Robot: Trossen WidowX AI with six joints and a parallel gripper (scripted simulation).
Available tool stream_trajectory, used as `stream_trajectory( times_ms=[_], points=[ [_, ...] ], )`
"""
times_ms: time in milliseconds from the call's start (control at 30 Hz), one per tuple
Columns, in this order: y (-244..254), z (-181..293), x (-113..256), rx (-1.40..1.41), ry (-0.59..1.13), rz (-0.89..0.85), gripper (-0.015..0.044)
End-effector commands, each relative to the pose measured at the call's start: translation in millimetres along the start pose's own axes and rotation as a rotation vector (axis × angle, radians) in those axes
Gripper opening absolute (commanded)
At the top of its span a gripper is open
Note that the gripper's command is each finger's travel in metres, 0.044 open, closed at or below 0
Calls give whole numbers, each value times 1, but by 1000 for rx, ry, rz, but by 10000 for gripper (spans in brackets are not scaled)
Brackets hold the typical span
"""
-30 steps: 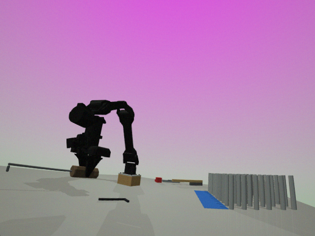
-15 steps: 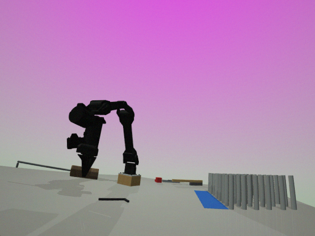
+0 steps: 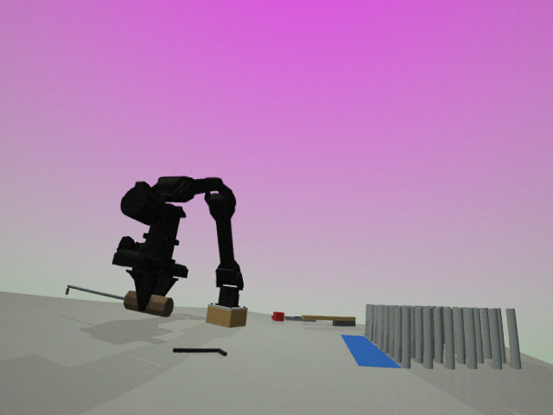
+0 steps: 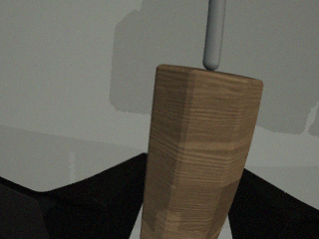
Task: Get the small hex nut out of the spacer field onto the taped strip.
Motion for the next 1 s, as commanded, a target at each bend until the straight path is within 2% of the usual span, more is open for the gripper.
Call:
stream_trajectory(
  times_ms=[0, 533, 967],
  points=[
    [0, 0, 0, -159, -2, -2, 0],
    [0, 0, -1, -708, -1, -3, 0],
    [1, -1, -5, -729, -1, -2, 0]
  ],
)
Point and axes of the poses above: the point midway between the two fingers, 35 mm back from their tips, its own x axis back along the fingers, its own y axis across the jaws, z = x × y, the point moved 9 cm from there along x, back along the fingers, and after that the axes turned 4 degrees about x, right-handed, at the moved point
